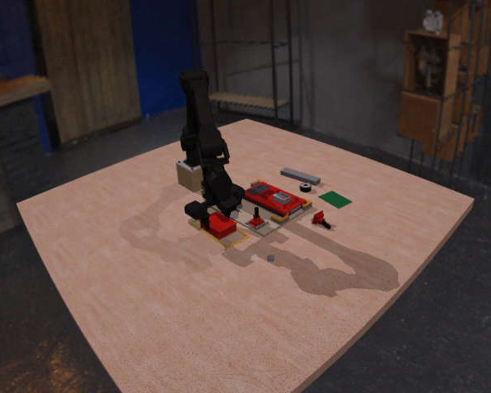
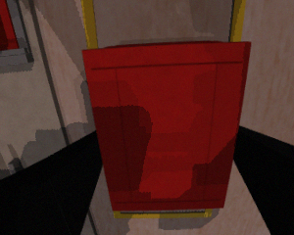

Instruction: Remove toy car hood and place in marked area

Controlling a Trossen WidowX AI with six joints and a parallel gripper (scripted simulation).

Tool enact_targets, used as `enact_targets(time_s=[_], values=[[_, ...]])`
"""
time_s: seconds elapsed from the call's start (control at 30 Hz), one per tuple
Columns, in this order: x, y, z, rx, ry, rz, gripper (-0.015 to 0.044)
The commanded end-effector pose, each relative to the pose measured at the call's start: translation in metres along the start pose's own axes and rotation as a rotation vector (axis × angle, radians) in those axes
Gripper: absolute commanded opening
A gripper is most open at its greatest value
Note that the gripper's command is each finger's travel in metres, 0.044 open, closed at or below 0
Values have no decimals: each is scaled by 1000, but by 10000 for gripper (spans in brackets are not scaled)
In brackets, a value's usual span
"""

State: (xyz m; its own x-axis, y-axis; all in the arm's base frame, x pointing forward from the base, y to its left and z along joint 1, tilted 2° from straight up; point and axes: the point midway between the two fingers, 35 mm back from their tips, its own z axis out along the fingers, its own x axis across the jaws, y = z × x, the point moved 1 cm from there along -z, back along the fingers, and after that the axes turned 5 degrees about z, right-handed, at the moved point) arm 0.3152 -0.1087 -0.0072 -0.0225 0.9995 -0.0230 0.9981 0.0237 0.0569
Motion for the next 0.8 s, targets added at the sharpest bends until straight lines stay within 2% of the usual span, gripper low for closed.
enact_targets(time_s=[0.0,0.1,0.67,0.77], values=[[0,0,2,-4,3,-5,0],[0,0,4,-4,3,-5,0],[0,0,2,0,0,0,440],[0,1,-9,-1,0,0,440]])
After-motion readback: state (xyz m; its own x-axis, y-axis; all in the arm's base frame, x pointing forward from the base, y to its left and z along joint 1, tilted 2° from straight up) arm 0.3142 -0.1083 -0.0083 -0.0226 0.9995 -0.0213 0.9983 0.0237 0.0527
